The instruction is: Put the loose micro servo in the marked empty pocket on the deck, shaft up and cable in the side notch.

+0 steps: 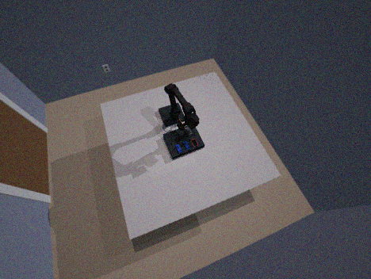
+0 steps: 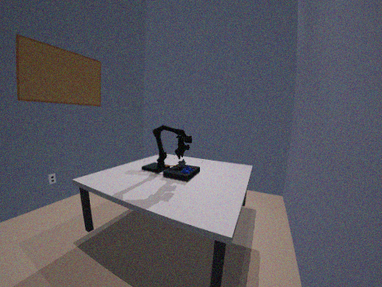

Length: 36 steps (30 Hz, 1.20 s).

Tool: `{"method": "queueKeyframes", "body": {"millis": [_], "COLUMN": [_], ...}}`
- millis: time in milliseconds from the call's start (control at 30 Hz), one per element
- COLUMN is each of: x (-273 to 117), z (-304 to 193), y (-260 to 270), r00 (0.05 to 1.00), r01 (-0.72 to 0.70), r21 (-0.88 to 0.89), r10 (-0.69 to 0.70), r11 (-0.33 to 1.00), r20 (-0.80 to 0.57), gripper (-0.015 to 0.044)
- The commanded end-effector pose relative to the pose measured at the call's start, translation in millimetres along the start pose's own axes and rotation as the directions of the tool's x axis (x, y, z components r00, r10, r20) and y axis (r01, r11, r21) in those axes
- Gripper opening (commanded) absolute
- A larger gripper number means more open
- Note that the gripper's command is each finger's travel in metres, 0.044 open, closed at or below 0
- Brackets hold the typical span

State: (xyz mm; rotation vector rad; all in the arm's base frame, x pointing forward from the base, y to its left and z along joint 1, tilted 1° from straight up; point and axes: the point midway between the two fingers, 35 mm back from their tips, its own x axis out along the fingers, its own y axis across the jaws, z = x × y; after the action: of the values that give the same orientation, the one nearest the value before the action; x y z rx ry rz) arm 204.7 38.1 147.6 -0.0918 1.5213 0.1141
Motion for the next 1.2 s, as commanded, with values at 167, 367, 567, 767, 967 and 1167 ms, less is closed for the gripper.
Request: {"method": "queueKeyframes", "body": {"millis": [167,367,567,767,967,1167], "x": [19.3,26.7,36.3,38.6,38.6,38.6], "z": [-2.4,-2.3,-2.5,-2.6,-2.6,-2.6], "y": [-0.1,-0.1,-0.1,-0.2,-0.2,-0.2], "r00": [1.000,1.000,1.000,1.000,1.000,1.000], "r01": [0.004,0.004,0.004,0.004,0.004,0.004], "r21": [0.003,0.003,0.003,0.003,0.003,0.003], "r10": [-0.004,-0.004,-0.004,-0.004,-0.004,-0.004], "r11": [1.000,1.000,1.000,1.000,1.000,1.000], "r20": [-0.007,-0.007,-0.007,-0.007,-0.007,-0.007], "gripper": [0.0440,0.0440,0.0440,0.0361,0.0204,0.0105]}}
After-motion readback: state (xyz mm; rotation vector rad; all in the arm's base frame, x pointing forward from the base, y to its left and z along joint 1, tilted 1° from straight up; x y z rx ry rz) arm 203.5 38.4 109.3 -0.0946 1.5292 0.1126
